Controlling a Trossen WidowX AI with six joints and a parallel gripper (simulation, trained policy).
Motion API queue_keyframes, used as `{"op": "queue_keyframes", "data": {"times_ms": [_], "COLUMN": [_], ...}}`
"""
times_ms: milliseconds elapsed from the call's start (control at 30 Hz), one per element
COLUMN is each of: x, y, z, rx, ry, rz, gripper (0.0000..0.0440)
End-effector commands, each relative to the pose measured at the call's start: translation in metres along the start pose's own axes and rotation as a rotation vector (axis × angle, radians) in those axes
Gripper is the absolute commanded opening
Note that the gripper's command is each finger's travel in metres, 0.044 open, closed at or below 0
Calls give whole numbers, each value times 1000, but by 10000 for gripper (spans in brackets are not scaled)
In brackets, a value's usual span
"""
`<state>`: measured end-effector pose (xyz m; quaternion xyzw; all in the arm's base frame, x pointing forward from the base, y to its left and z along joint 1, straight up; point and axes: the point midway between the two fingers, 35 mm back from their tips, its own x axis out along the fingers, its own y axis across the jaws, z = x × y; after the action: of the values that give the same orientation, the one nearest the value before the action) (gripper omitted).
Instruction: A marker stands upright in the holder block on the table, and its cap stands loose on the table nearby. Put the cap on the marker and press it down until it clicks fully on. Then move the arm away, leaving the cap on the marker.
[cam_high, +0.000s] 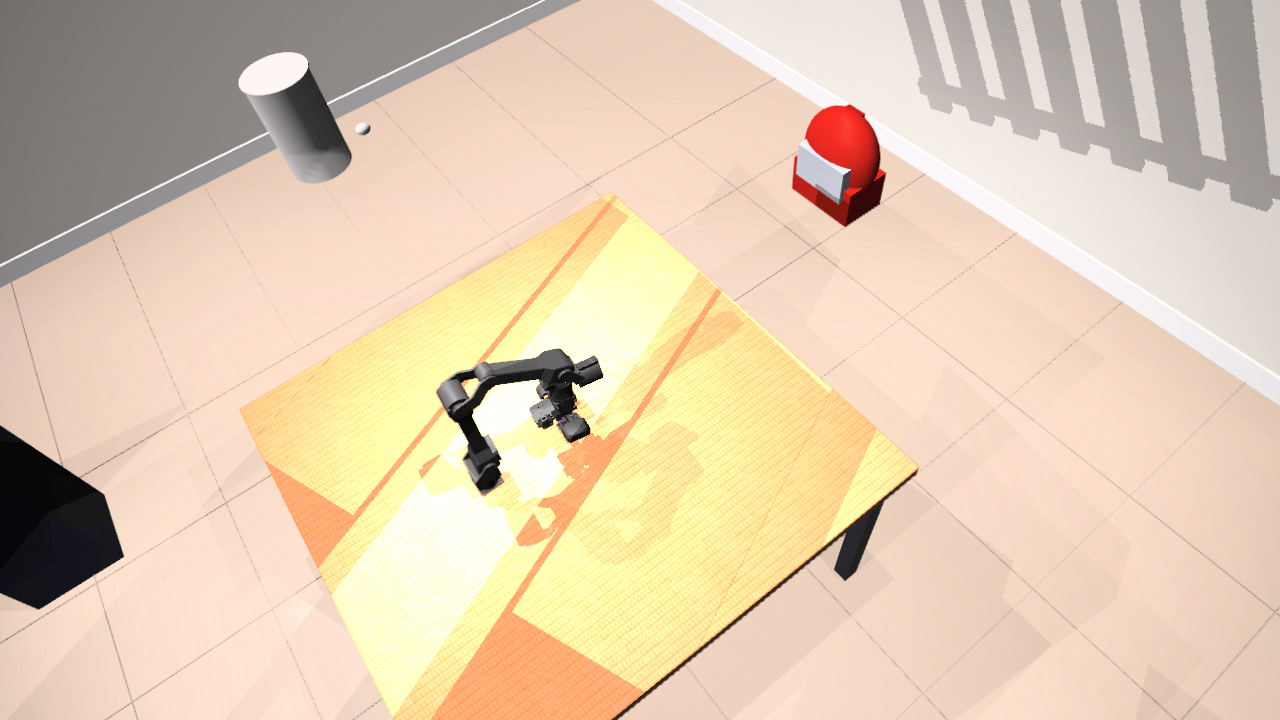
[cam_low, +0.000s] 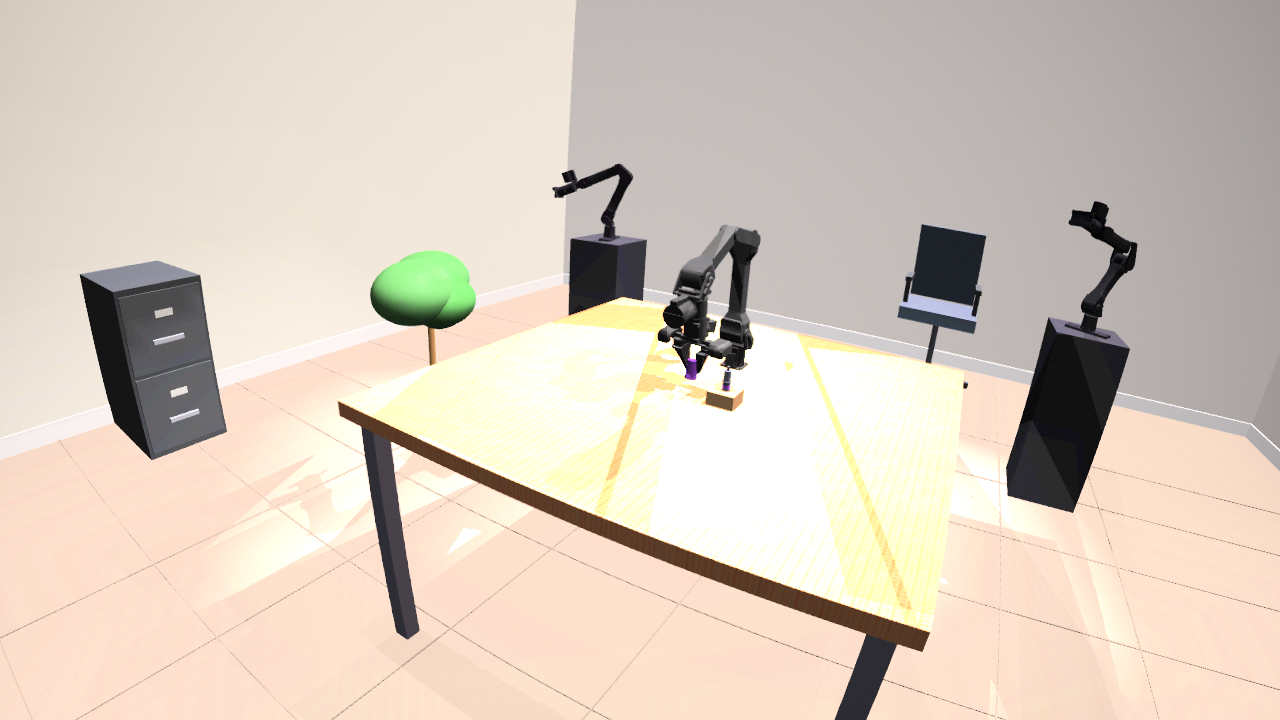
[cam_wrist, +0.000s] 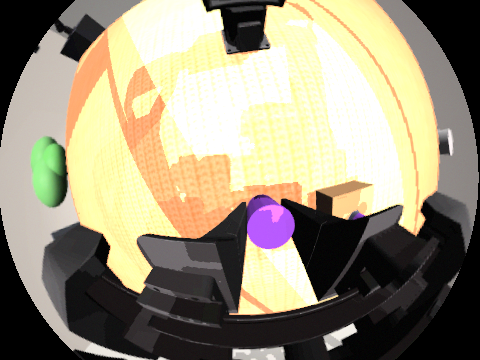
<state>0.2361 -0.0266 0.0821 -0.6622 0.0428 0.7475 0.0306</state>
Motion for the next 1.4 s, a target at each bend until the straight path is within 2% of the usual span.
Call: {"op": "queue_keyframes", "data": {"times_ms": [0,733,1367], "x": [-15,-73,-94], "y": [-2,-59,-111], "z": [-5,-12,-12], "rx": [-21,-104,-160], "ry": [46,145,129], "rz": [7,-18,-21], "gripper": [31,17,0]}}
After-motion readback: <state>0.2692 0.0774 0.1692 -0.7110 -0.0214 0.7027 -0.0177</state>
